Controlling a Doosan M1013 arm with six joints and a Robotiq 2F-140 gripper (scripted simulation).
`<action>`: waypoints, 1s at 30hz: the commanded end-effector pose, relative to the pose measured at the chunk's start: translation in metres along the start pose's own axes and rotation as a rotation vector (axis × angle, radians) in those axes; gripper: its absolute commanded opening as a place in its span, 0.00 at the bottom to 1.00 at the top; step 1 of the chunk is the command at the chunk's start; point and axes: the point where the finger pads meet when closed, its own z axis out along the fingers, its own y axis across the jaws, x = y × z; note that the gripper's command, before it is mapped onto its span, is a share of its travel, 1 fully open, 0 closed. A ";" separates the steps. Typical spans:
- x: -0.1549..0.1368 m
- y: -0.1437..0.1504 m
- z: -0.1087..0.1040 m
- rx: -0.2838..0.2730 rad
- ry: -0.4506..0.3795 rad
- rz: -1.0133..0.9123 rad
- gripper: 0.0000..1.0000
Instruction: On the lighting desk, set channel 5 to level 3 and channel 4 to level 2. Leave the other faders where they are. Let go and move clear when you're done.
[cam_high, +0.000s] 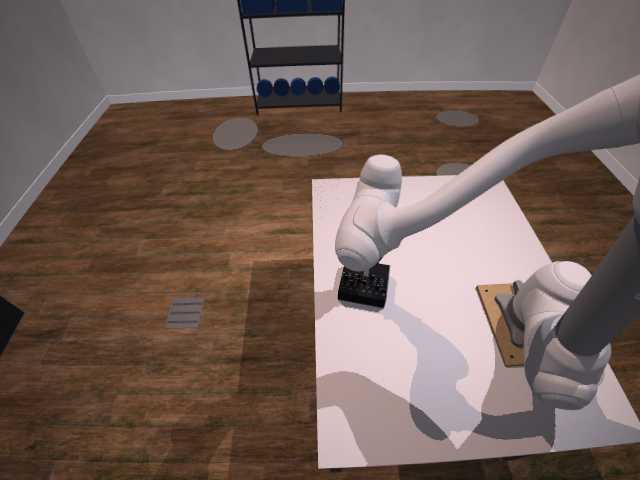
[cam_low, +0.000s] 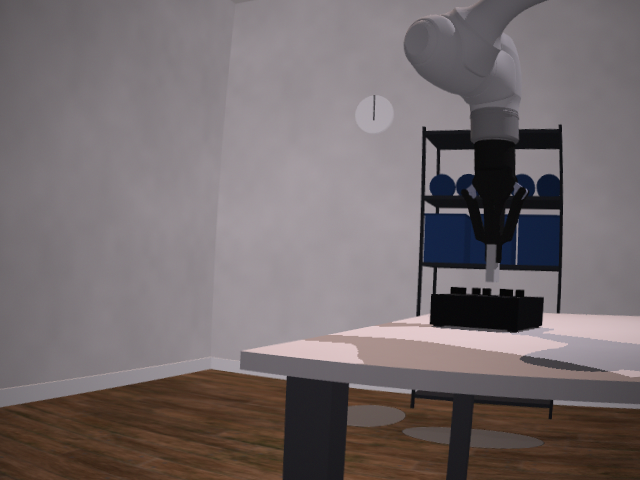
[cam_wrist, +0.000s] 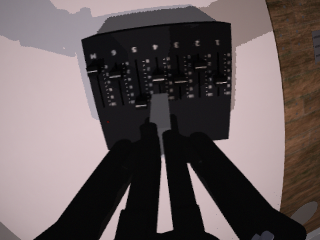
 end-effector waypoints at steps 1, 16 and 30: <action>0.000 0.000 0.001 0.000 0.000 0.000 0.10; 0.000 0.000 0.005 0.000 0.000 0.000 0.10; 0.000 0.000 0.005 0.000 0.000 0.000 0.10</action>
